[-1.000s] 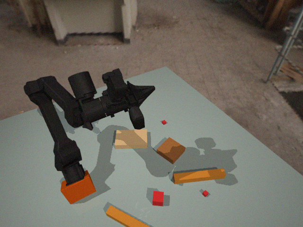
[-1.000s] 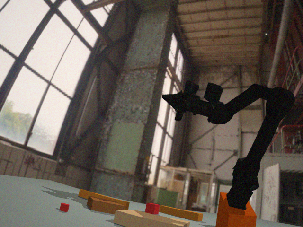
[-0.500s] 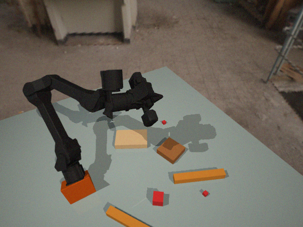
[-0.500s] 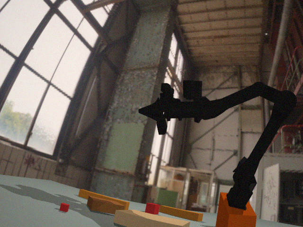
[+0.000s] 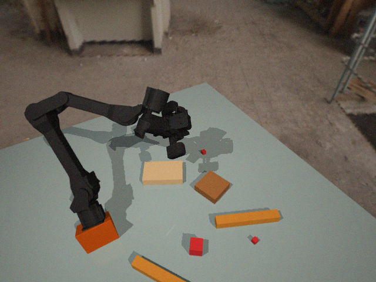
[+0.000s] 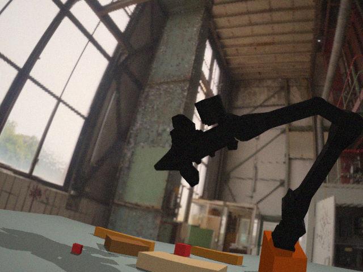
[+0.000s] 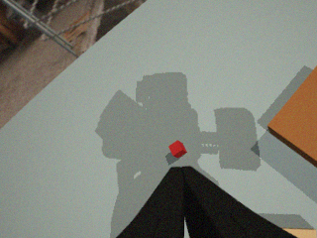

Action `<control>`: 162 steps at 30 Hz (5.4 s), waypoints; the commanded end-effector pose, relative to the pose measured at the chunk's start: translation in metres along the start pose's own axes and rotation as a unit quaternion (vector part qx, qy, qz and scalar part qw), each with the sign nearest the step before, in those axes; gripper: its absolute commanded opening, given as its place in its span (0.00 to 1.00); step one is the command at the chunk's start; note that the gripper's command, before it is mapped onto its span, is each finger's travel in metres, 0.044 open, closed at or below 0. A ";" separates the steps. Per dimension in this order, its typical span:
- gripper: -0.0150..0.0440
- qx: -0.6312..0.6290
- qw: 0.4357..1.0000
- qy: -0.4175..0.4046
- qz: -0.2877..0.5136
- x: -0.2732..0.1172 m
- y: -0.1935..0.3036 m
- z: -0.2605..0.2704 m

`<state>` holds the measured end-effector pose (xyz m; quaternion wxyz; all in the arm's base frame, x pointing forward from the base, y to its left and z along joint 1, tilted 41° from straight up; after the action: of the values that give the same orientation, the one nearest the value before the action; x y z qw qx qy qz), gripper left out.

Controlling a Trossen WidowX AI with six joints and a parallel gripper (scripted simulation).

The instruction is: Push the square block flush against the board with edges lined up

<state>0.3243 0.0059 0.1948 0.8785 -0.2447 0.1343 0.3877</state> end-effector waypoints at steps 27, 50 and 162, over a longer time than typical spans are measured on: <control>0.25 -0.021 0.906 0.156 0.393 0.008 0.190 0.070; 0.25 -0.020 0.906 0.155 0.393 0.049 0.223 0.052; 0.25 -0.023 0.906 0.158 0.392 0.112 0.153 0.023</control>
<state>0.2858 0.1756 0.1197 0.6200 -0.2490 0.3437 0.6599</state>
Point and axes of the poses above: the point midway between the two fingers, 35 mm back from their tips, its own x axis out along the fingers, its own z axis across the jaws, y = z × x, the point moved 6 cm from there along -x, back along the fingers, and after that the axes turned 14 degrees about -x, right-handed, at the moved point
